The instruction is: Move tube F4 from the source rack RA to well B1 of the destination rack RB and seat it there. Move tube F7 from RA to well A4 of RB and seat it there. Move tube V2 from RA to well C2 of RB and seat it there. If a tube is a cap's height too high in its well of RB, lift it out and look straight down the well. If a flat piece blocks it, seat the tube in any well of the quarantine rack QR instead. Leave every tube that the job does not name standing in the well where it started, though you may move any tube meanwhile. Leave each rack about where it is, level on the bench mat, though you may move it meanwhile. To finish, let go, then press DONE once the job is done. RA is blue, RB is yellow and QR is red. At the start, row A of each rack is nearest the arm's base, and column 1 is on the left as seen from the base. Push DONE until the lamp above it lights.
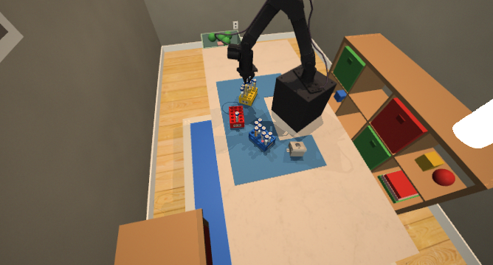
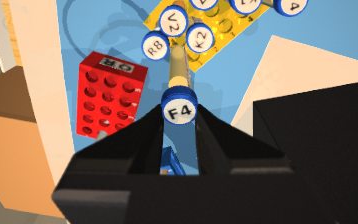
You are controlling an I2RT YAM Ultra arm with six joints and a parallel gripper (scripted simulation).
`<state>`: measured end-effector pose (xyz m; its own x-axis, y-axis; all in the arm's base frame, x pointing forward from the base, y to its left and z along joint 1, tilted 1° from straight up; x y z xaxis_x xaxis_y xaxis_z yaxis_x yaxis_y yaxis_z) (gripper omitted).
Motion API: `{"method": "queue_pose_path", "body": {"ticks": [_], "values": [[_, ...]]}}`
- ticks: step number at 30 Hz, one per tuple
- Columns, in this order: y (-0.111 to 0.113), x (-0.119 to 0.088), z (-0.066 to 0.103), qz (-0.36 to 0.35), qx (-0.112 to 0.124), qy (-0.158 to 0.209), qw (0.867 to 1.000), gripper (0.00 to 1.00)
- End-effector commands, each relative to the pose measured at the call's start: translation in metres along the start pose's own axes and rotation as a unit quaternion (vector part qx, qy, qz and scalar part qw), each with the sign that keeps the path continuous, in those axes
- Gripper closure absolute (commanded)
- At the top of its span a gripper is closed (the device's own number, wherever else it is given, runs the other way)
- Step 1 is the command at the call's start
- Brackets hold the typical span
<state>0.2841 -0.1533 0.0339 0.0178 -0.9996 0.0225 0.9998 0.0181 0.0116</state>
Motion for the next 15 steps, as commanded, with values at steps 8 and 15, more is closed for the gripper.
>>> {"method": "queue_pose_path", "body": {"ticks": [8, 15], "values": [[-0.0045, 0.0025, -0.0096, -0.003, -0.005, 0.003, 1.0, 1.0], [-0.0028, 0.0035, -0.0111, -0.003, -0.003, 0.001, 1.0, 1.0]]}}
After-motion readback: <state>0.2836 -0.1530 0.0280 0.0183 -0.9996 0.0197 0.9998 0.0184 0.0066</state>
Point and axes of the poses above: the point where the finger pads meet when closed, its own z axis back along the fingers, its own y axis across the jaws, x = y × z, the point moved 10 cm from there along z, back along the fingers, and after that the axes turned 6 degrees about -z, right-handed, at the moved point
